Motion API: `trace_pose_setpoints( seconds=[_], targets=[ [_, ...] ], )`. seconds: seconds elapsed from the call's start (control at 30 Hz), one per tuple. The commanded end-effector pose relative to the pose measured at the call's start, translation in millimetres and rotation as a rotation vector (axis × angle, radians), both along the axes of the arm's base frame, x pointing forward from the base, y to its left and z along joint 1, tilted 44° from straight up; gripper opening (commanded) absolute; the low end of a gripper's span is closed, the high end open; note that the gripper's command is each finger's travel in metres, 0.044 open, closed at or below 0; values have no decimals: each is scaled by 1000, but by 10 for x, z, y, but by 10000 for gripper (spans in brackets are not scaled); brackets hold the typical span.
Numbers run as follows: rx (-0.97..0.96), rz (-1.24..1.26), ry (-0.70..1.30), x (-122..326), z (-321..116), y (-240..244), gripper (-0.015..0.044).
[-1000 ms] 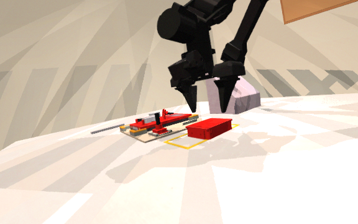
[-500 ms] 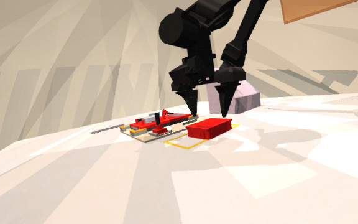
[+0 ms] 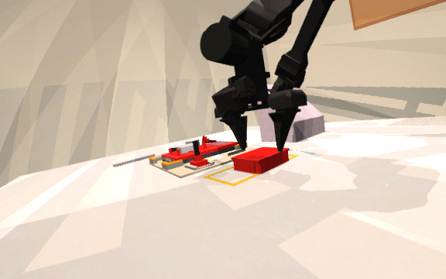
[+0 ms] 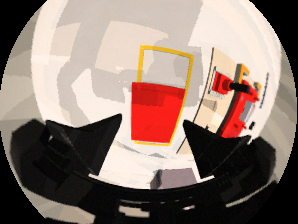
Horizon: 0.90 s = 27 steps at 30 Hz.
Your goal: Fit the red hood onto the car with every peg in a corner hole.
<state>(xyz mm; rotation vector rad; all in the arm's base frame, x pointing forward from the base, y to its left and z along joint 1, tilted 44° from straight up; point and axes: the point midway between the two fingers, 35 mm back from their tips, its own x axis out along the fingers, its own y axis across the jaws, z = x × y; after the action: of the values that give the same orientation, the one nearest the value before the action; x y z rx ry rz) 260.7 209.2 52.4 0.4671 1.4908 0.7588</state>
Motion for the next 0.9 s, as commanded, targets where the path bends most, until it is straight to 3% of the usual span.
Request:
trace_pose_setpoints(
  seconds=[0.0, 0.87],
  targets=[
    [-6, -3, 11, -17, -32, 2, 440],
    [-6, -3, 11, -26, -117, 85, 440]
  ],
)
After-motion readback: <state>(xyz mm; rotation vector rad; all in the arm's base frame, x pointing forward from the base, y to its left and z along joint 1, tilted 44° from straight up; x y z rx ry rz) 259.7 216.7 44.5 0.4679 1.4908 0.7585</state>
